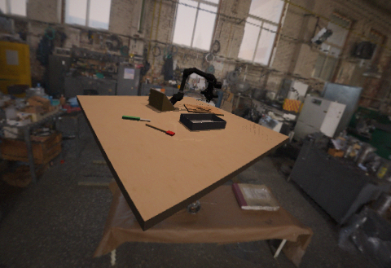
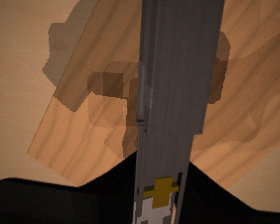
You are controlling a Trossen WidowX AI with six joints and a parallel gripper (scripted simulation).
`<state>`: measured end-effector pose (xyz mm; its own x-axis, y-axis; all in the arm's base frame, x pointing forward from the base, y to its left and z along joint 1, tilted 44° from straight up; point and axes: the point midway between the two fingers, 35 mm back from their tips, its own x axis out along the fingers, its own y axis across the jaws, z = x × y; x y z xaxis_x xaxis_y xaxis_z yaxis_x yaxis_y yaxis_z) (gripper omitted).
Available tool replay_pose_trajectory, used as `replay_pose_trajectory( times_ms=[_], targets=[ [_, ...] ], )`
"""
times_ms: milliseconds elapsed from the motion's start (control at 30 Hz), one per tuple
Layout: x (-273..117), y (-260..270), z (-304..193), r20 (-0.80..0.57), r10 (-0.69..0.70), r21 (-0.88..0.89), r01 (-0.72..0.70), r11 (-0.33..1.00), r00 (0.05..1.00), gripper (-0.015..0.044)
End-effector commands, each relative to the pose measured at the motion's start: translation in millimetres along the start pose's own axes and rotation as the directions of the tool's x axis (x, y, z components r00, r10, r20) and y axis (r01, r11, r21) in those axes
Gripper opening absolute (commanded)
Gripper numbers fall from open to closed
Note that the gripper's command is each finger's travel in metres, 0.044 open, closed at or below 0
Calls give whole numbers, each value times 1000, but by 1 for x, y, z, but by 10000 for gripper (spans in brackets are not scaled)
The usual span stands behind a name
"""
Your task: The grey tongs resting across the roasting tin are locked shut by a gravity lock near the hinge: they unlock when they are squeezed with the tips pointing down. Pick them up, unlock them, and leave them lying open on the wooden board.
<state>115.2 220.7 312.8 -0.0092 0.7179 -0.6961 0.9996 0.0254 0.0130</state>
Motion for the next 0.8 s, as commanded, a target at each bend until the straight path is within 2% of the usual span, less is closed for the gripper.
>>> replay_pose_trajectory(
  times_ms=[0,767],
  targets=[
    [7,0,0,5,1,4,-1,1000,1000,-150],
    [39,-6,0,17,-21,10,20,1000,1000,-150]
  ],
)
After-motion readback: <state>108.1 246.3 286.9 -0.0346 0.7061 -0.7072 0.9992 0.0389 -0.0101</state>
